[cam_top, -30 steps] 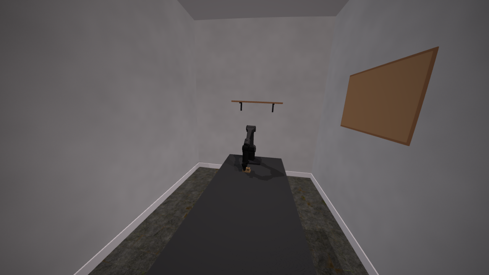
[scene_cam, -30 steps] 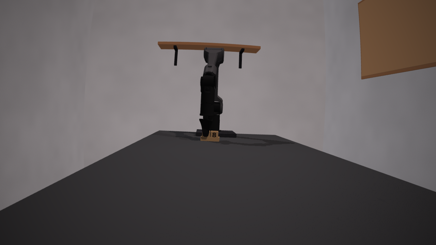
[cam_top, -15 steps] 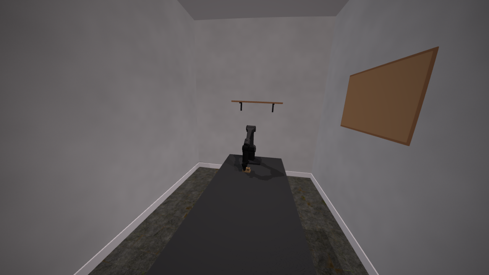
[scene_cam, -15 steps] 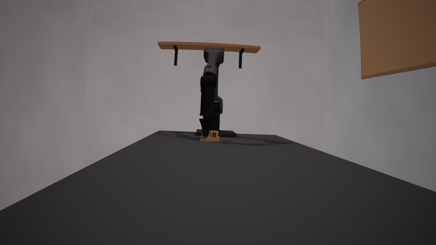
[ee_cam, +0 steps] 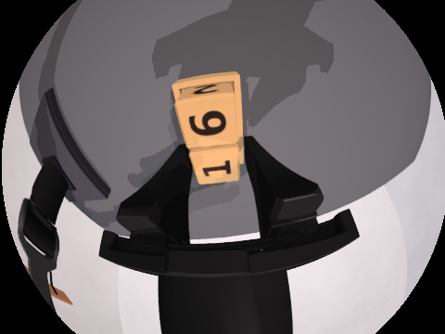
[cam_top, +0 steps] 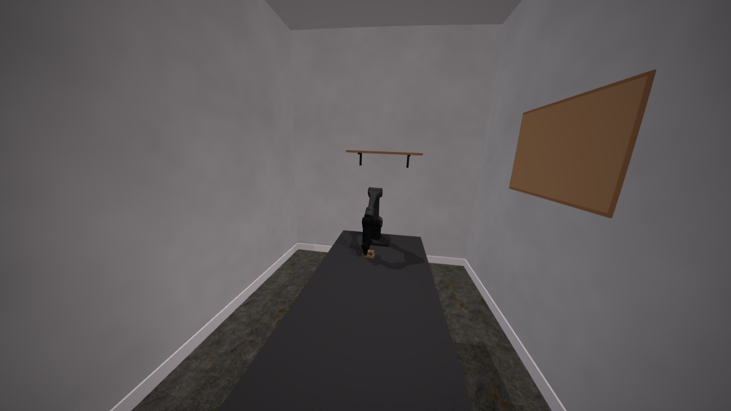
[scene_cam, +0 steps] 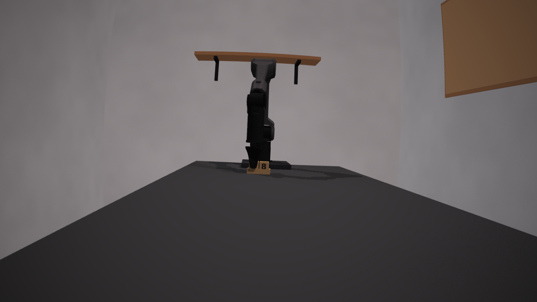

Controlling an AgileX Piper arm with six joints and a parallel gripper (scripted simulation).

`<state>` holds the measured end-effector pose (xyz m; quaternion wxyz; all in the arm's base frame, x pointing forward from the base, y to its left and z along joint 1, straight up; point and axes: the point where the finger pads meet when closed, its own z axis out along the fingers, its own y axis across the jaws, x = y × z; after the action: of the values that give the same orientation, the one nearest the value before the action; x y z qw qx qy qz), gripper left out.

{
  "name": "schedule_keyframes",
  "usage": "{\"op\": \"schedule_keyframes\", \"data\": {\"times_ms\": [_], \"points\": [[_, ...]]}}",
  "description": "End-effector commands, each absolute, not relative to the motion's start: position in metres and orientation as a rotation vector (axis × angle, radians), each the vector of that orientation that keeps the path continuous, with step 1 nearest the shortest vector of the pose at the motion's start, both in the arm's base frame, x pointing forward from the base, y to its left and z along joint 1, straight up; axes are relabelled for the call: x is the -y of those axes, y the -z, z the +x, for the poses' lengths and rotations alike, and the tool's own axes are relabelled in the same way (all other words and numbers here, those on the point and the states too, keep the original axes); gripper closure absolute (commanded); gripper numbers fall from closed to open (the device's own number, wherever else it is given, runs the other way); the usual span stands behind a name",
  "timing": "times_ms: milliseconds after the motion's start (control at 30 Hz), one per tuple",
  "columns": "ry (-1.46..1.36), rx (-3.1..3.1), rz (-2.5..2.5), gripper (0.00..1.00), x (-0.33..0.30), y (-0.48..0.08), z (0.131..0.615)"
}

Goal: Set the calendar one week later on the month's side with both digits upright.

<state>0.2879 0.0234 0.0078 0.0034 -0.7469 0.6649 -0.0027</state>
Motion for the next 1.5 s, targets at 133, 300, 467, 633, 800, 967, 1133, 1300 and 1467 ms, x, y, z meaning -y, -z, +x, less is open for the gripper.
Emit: {"op": "schedule_keyframes", "data": {"times_ms": [133, 300, 467, 633, 800, 967, 1133, 1300, 1467], "points": [[0.004, -2.086, -2.341, 0.38, -0.0234, -0.0070, 0.2873], [0.004, -2.086, -2.341, 0.64, -0.0234, -0.0070, 0.2873], [0.004, -2.086, -2.341, 0.64, -0.0234, -0.0070, 0.2873], [0.004, -2.086, -2.341, 0.64, -0.0234, -0.0070, 0.2873], [0.004, -2.086, -2.341, 0.64, -0.0234, -0.0070, 0.2873], [0.004, -2.086, -2.341, 0.64, -0.0234, -0.0070, 0.2873], [0.004, -2.086, -2.341, 0.64, -0.0234, -0.0070, 0.2873], [0.004, -2.086, -2.341, 0.64, -0.0234, -0.0070, 0.2873], [0.009, -2.084, -2.339, 0.64, -0.0235, -0.0101, 0.2882]]}}
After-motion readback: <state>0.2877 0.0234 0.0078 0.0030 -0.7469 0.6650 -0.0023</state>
